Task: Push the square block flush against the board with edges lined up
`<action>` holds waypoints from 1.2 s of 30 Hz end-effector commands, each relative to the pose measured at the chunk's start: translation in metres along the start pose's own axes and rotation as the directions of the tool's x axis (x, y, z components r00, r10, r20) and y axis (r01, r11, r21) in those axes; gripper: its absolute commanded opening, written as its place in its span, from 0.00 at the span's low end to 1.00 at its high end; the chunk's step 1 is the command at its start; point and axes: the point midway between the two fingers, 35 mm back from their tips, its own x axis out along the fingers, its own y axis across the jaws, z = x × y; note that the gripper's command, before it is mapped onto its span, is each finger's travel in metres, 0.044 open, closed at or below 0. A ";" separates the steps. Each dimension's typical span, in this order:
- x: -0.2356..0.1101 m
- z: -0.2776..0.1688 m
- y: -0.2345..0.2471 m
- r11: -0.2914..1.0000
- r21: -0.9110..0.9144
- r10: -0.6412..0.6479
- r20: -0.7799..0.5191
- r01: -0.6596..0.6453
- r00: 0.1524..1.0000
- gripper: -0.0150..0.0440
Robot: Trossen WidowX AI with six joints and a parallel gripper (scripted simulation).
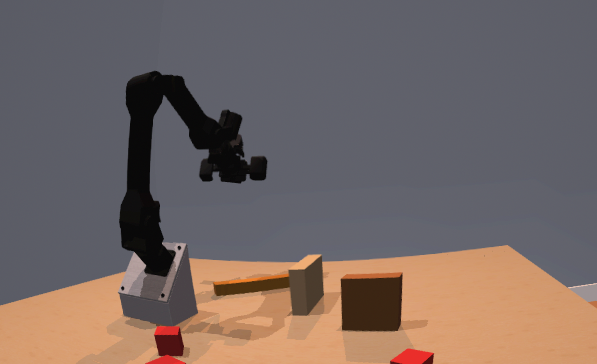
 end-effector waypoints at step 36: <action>-0.084 -0.139 -0.142 0.368 0.640 -0.188 -0.660 0.675 0.728 0.25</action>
